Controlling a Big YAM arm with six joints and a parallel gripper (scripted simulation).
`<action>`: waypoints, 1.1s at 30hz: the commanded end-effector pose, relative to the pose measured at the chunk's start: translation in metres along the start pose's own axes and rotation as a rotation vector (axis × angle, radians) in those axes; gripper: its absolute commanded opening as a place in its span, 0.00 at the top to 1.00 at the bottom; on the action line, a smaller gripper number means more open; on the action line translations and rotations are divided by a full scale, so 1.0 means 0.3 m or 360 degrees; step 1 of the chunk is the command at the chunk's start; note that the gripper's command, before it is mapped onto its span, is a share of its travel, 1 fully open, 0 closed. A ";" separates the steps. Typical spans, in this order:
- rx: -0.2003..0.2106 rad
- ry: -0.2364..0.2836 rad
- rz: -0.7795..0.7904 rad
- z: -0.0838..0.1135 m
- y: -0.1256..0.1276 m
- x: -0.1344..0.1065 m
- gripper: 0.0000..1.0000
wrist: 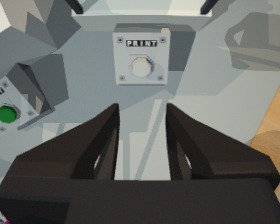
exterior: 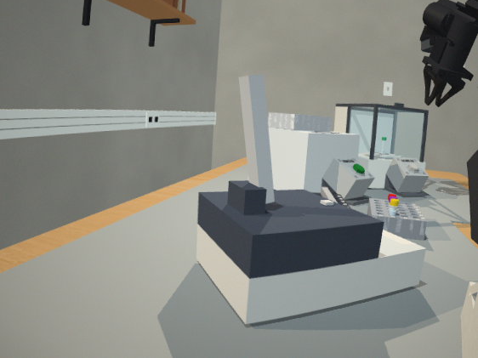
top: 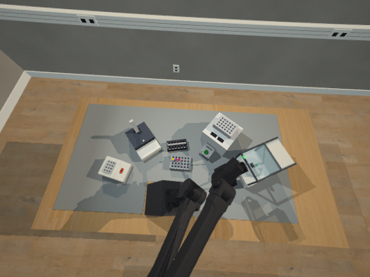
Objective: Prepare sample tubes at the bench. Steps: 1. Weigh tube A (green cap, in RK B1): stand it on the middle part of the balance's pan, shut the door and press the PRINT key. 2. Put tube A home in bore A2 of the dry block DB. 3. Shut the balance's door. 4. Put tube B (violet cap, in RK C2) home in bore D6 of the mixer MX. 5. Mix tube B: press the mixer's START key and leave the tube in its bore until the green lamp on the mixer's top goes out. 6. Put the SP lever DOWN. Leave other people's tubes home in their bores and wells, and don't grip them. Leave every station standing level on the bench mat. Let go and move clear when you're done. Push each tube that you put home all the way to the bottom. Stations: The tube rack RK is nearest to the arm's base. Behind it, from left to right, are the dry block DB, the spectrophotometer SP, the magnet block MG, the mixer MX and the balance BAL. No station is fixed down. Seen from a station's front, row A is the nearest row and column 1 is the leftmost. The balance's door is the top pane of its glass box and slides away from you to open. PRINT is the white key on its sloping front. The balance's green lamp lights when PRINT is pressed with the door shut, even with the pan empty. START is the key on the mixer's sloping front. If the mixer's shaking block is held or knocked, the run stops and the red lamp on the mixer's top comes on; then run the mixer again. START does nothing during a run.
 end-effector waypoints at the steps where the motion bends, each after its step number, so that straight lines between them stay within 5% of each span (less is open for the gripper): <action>1: 0.0019 -0.0041 -0.0060 0.066 -0.022 0.074 0.70; 33: 0.0028 -0.0024 -0.0062 0.191 -0.030 0.144 0.70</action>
Point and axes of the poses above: the point where the finger pads meet when closed, its own z axis back along the fingers, its own y axis across the jaws, x = y × z, the point moved 5 cm from there along z, back along the fingers, and after that the axes turned 9 degrees about z, right-handed, at the moved point
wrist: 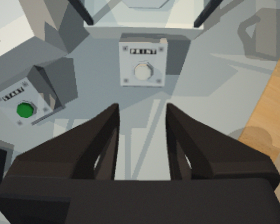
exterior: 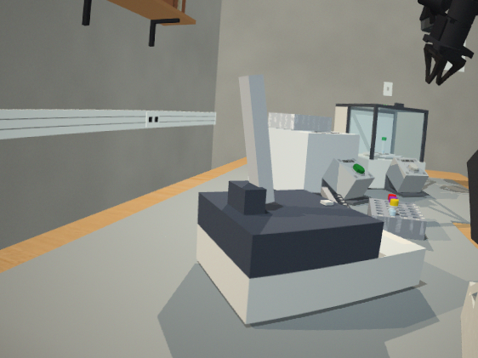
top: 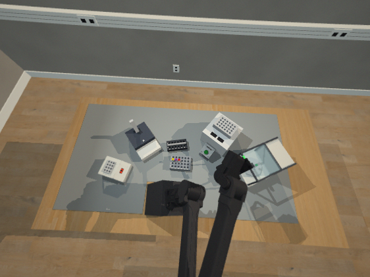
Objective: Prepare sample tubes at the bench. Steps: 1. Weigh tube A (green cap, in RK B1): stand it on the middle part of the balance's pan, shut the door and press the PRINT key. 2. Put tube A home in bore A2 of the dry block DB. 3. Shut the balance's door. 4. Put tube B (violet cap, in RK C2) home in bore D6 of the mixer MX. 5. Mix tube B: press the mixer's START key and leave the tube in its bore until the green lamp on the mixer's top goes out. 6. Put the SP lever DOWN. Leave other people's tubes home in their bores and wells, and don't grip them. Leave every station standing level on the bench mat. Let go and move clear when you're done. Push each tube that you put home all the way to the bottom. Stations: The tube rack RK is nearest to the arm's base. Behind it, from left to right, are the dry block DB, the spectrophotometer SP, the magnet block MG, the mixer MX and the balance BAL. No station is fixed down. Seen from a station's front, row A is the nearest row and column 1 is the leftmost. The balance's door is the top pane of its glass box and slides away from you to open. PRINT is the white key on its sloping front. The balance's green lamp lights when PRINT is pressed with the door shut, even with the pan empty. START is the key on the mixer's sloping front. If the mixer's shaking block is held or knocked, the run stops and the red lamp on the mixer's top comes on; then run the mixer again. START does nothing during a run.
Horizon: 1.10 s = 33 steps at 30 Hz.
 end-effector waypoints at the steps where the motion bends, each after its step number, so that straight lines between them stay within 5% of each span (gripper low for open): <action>1: 0.0018 -0.0023 -0.0085 0.059 -0.020 0.061 0.70; 17: 0.0006 -0.0011 -0.0074 0.051 -0.012 0.038 0.70; 19: 0.0035 -0.0041 -0.0023 0.050 -0.046 0.131 0.70; 33: 0.0173 0.0067 0.0559 -0.006 -0.073 0.235 0.70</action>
Point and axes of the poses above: the point where the finger pads meet when closed, its own z axis back along the fingers, its own y axis across the jaws, x = y × z, the point moved 5 cm from there along z, back along the fingers, and after that the axes turned 9 degrees about z, right-handed, at the moved point
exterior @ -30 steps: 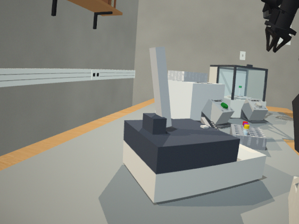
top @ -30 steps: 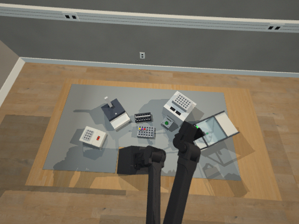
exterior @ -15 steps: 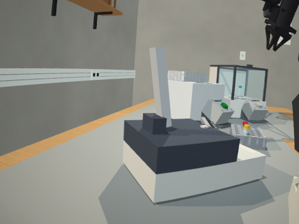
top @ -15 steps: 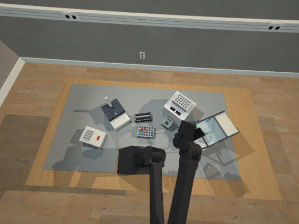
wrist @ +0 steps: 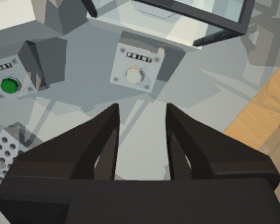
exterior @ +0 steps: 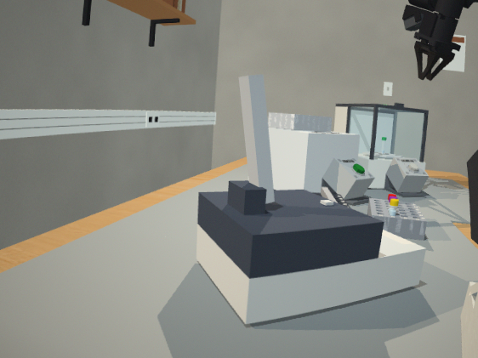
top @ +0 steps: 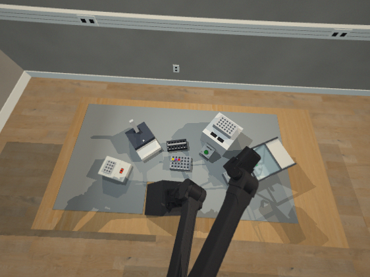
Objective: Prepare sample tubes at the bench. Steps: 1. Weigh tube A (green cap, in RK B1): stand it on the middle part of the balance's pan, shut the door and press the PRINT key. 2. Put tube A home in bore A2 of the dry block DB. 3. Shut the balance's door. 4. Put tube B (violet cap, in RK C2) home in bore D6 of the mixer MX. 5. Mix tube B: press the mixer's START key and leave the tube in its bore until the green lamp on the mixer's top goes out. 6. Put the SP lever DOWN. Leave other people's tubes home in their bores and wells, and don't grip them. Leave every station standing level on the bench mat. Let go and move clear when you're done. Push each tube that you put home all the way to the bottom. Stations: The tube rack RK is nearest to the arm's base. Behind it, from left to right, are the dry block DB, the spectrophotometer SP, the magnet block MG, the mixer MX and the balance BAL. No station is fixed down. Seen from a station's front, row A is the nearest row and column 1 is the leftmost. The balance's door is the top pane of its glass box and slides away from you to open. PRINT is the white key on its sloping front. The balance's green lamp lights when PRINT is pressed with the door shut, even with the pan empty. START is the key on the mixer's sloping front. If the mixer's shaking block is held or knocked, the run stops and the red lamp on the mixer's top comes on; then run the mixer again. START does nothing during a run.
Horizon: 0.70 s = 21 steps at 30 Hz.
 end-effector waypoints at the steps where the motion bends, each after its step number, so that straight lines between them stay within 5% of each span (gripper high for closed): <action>1: 0.0082 -0.0084 0.0217 0.014 -0.092 0.122 0.70; 21: 0.0311 0.0131 0.1035 -0.052 -0.148 0.233 0.70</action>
Point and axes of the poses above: the point where the finger pads meet when closed, its own z axis back along the fingers, its own y axis across the jaws, x = y × z, the point moved 5 cm from there along z, back along the fingers, and after that the axes turned 9 degrees about z, right-handed, at the moved point
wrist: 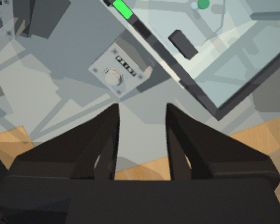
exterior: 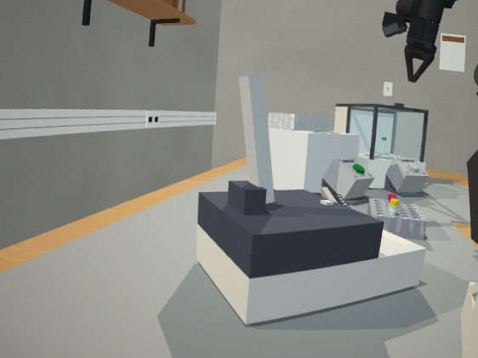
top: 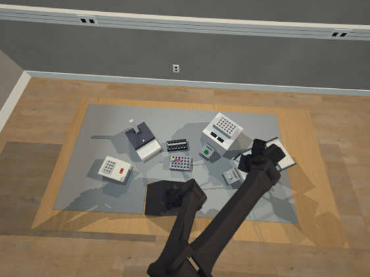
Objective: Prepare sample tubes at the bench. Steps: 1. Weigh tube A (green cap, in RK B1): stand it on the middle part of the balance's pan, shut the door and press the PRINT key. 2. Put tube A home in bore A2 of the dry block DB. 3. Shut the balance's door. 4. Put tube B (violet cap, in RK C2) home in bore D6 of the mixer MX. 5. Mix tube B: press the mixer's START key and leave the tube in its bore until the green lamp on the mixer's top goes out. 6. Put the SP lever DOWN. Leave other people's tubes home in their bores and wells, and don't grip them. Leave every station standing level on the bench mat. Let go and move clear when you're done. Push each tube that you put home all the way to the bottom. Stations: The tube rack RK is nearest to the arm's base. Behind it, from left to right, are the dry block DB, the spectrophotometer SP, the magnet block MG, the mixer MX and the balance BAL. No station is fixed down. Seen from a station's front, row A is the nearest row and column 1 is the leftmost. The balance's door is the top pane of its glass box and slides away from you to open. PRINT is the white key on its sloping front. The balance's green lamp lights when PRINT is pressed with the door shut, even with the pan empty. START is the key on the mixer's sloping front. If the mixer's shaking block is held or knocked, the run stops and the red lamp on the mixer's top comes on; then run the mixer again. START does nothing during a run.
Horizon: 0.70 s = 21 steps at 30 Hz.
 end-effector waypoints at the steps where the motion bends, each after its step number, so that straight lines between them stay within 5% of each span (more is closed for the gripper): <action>1: 0.0021 0.0001 0.0252 0.051 -0.078 0.032 0.70; 21: 0.0269 0.0200 0.1109 -0.005 -0.225 0.164 0.70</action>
Point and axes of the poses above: the point where the finger pads meet when closed, its own z axis back along the fingers, its own y axis across the jaws, x = y × z, the point moved 5 cm from there along z, back along the fingers, and after that the axes turned 9 degrees about z, right-handed, at the moved point
